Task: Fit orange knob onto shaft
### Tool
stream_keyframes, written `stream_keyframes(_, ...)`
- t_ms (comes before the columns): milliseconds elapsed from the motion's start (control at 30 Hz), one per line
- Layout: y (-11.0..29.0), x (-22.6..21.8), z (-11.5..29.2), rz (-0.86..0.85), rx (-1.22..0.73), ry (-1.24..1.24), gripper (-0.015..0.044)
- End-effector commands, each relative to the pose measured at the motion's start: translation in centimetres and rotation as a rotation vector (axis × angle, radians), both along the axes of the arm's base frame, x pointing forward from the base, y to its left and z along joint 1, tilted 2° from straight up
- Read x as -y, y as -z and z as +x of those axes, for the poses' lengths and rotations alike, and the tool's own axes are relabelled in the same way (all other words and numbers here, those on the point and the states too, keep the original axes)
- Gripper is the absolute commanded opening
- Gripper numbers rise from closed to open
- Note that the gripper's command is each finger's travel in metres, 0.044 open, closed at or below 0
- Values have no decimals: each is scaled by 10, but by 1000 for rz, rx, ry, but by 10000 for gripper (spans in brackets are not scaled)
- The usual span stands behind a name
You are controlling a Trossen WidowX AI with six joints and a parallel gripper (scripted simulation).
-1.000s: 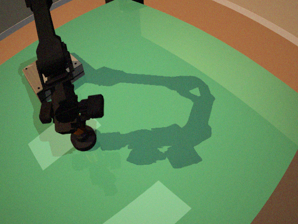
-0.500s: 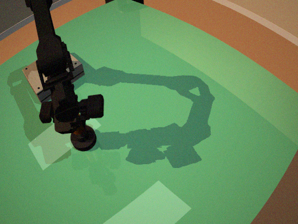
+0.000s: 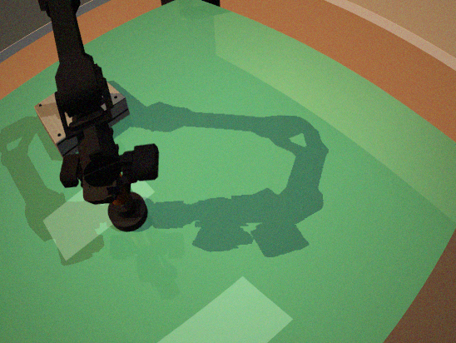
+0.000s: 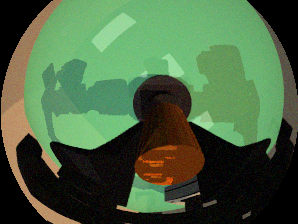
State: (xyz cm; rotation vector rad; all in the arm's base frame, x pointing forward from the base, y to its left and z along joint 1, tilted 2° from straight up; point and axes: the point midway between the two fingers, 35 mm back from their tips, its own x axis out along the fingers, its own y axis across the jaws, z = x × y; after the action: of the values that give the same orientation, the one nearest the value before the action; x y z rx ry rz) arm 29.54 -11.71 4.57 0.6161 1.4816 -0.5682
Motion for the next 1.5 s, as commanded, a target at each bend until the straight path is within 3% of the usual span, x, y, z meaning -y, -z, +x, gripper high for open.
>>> stream_keyframes(0,-3,1,1,-2,2,51,0)
stream_keyframes(167,-1,2,4,1,-1,206,0)
stream_keyframes(1467,-3,1,2,2,-3,260,0)
